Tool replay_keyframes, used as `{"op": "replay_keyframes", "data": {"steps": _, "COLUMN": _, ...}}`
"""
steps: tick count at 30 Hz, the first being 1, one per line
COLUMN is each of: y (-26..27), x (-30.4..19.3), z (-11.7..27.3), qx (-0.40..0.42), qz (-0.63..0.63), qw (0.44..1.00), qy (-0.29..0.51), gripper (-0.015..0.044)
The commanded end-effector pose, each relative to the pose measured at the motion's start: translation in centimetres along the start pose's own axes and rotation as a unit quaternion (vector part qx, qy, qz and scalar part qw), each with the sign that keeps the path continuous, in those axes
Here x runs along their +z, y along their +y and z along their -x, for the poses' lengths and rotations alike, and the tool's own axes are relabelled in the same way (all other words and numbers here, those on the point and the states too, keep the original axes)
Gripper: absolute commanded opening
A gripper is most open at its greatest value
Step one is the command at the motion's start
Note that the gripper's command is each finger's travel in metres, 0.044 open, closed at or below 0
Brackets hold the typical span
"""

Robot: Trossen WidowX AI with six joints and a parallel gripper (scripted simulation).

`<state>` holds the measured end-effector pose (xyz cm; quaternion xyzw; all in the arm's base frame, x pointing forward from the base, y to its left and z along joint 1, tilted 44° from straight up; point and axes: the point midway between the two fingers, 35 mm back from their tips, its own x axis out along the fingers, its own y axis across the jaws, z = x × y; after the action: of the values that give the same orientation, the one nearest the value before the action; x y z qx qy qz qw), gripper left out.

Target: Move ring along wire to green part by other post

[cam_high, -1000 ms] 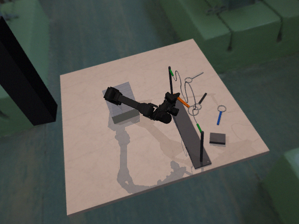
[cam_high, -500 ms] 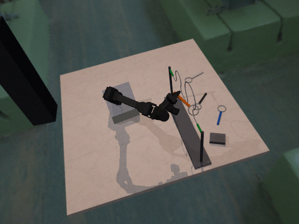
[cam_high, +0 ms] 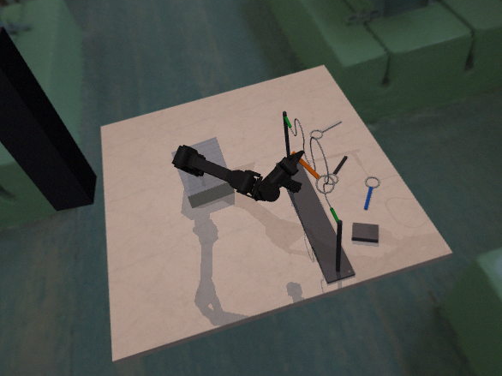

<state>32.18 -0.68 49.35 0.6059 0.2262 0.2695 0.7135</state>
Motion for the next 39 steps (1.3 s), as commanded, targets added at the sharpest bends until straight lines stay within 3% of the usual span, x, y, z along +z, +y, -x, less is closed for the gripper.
{"op": "replay_keyframes", "data": {"steps": 1, "y": 0.20, "x": 0.08, "z": -0.04, "qx": 0.000, "qz": -0.003, "qw": 1.000, "qy": 0.004, "gripper": -0.0150}}
{"op": "replay_keyframes", "data": {"steps": 39, "y": -0.24, "x": 0.24, "z": 0.08, "qx": -0.103, "qz": 0.170, "qw": 0.980, "qy": 0.003, "gripper": -0.0150}}
